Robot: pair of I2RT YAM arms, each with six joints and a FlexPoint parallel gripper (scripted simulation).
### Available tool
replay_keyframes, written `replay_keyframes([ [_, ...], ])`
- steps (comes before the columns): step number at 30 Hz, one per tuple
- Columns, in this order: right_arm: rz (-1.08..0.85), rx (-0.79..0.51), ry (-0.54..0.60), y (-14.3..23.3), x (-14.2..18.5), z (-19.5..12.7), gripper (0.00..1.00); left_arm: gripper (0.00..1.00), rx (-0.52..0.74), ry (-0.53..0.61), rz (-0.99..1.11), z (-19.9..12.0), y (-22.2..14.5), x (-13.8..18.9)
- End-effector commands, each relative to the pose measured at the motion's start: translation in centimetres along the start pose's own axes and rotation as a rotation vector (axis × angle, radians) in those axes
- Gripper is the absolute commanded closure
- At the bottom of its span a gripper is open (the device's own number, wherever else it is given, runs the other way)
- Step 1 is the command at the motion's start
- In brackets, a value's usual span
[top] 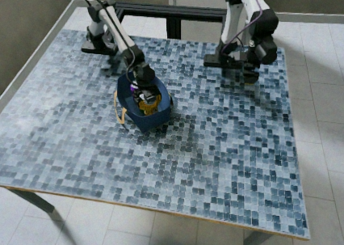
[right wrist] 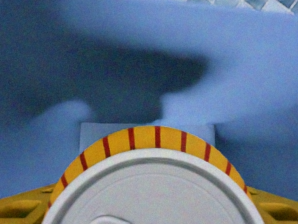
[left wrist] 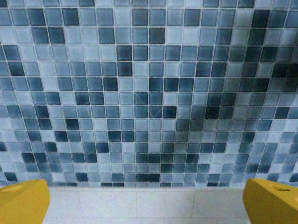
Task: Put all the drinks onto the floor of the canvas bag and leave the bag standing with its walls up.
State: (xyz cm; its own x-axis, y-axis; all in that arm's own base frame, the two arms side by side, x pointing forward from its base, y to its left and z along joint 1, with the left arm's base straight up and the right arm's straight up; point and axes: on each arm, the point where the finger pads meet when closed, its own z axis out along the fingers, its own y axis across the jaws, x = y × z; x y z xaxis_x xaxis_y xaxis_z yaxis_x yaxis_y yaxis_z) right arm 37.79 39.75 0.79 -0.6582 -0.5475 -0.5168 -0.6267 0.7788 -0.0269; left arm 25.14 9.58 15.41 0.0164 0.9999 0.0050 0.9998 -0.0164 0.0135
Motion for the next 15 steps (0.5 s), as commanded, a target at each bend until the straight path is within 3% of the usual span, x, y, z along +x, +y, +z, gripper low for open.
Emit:
replay_keyframes([
  [1, 0.002, -0.003, -0.070, 0.5, -1.4, 0.5, 0.33, 0.00, -0.064, 0.024, 0.011, -1.5, 0.8, 0.1],
  [6, 0.010, -0.012, -0.139, 0.6, -3.8, -1.5, 0.33, 0.00, -0.064, 0.024, 0.011, -1.5, 0.8, 0.1],
  [8, 0.006, -0.007, -0.103, 0.7, -2.4, 0.7, 0.33, 0.00, -0.064, 0.024, 0.011, -1.5, 0.8, 0.1],
  [9, 0.008, -0.011, -0.123, 0.7, -3.1, -0.1, 0.33, 0.00, -0.064, 0.024, 0.011, -1.5, 0.8, 0.1],
  [10, 0.003, -0.005, -0.082, 0.6, -1.3, 1.0, 0.33, 0.00, -0.064, 0.024, 0.011, -1.5, 0.8, 0.1],
  [12, 0.009, -0.012, -0.133, 0.6, -3.4, -0.9, 0.33, 0.00, -0.064, 0.024, 0.011, -1.5, 0.8, 0.1],
  [15, 0.010, -0.013, -0.140, 0.7, -3.8, -1.2, 0.33, 0.00, -0.064, 0.024, 0.011, -1.5, 0.8, 0.1],
])
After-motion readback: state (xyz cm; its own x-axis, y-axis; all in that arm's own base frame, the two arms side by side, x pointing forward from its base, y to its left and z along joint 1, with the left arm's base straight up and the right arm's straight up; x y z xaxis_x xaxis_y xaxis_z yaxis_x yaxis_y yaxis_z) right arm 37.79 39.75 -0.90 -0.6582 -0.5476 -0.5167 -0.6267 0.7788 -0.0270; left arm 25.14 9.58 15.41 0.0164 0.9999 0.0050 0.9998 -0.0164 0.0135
